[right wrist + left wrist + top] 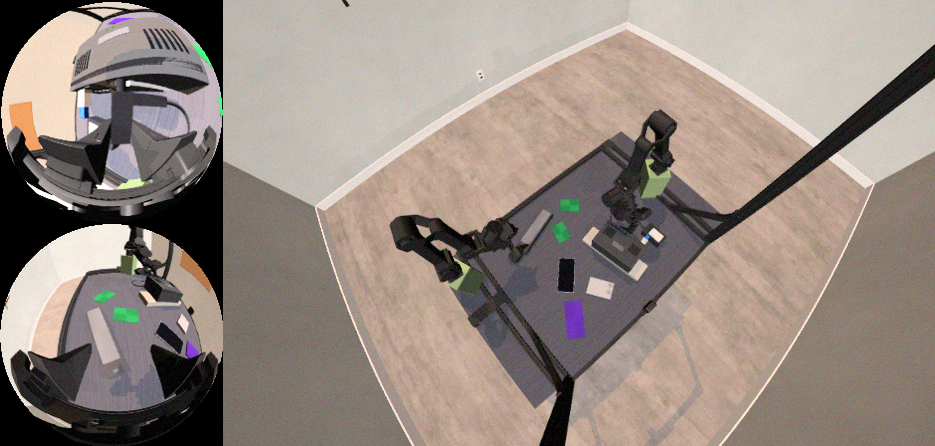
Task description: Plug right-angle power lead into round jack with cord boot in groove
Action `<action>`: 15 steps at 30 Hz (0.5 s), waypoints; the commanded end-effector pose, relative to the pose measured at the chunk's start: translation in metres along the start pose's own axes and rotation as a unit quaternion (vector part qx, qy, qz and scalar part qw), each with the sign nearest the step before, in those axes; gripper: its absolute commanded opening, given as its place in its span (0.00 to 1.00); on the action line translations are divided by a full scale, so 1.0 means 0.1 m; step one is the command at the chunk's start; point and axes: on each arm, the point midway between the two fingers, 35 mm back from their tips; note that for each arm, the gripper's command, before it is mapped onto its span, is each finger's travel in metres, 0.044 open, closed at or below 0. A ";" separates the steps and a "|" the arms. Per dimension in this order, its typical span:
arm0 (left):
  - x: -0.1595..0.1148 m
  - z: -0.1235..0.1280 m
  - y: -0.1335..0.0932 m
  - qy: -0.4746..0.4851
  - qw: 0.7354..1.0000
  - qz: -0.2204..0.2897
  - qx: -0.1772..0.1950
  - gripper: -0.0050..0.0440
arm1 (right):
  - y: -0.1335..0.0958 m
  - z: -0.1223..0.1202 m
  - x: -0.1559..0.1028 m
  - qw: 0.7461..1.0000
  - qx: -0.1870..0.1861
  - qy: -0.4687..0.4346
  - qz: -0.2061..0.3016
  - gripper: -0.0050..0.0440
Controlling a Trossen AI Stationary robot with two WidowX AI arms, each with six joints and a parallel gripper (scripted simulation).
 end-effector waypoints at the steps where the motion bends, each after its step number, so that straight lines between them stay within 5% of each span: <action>1: 0.01 0.00 0.00 0.001 1.000 -0.002 0.001 0.92 | 0.01 0.00 0.00 1.000 0.001 0.003 0.002 0.10; 15: 0.01 0.00 0.00 0.001 1.000 -0.002 0.001 0.92 | 0.02 -0.01 0.04 1.000 0.001 0.003 0.002 0.10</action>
Point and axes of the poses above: on each arm, the point midway between the two fingers, 35 mm back from their tips, its own y axis out along the fingers, its own z axis across the jaws, x = y × z, and after that the axes turned 6 degrees about -y, right-handed
